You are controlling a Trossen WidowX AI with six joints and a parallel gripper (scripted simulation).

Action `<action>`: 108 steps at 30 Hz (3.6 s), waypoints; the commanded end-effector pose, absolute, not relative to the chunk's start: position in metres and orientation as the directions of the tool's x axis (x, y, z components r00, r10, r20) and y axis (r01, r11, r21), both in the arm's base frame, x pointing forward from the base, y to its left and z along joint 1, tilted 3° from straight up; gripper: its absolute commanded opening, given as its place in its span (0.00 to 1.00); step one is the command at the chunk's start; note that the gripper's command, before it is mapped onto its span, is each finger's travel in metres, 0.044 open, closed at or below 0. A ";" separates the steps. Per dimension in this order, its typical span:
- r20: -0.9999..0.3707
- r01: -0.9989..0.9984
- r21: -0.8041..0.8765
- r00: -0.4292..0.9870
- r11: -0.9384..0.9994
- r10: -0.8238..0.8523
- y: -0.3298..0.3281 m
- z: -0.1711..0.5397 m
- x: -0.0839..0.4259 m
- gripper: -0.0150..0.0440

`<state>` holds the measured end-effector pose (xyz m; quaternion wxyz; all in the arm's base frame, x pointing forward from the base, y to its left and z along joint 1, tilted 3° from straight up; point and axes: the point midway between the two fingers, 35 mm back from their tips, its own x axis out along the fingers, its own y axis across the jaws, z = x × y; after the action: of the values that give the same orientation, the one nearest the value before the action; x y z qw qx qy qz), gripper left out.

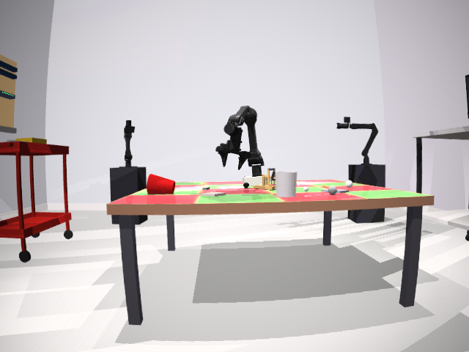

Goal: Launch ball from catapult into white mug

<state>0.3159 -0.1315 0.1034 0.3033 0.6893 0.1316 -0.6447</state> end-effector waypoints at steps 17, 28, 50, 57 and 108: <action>-0.998 0.789 0.049 0.018 -0.613 -0.056 0.033 0.101 0.269 1.00; -0.998 0.789 0.048 0.017 -0.613 -0.056 0.032 0.063 0.267 1.00; -0.998 0.789 0.048 0.017 -0.613 -0.057 0.031 0.027 0.268 1.00; -0.998 0.789 0.048 0.017 -0.613 -0.057 0.030 0.016 0.267 1.00; -0.998 0.998 0.026 0.022 -0.062 -0.057 0.033 0.067 0.332 0.25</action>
<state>0.3143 0.0331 0.0635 0.4695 0.5322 0.4335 -0.5553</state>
